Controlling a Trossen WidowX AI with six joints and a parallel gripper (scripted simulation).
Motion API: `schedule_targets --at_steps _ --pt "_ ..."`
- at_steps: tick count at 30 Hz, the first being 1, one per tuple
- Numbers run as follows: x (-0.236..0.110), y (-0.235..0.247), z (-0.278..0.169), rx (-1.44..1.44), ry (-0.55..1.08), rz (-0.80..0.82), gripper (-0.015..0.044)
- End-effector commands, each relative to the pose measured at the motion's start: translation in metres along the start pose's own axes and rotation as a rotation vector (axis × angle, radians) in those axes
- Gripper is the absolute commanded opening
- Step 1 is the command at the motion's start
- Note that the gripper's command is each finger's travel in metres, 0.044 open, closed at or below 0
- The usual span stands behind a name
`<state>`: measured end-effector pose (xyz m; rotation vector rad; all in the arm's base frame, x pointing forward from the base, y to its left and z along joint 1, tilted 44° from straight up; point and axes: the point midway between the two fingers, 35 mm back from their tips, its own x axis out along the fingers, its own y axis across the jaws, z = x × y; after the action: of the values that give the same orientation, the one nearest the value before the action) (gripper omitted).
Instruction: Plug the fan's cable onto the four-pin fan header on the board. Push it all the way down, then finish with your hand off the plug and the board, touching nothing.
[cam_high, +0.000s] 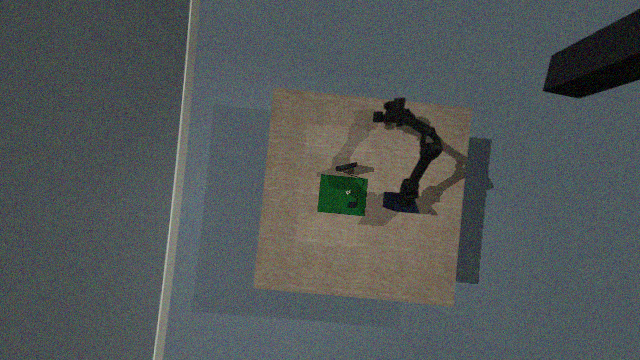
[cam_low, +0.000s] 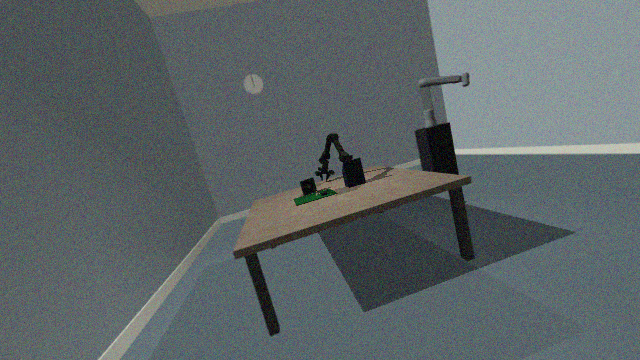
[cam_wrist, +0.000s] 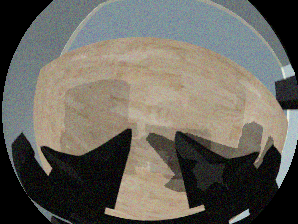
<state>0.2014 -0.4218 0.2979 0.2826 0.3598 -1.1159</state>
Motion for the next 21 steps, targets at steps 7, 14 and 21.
schedule_targets --at_steps 7,14,21 --pt "-0.004 0.137 -0.052 -0.483 0.067 0.219 0.0210" --pt "-0.029 0.232 -0.108 -0.864 0.066 0.402 0.0210" --pt "-0.077 0.315 -0.176 -1.278 0.004 0.595 0.0210"
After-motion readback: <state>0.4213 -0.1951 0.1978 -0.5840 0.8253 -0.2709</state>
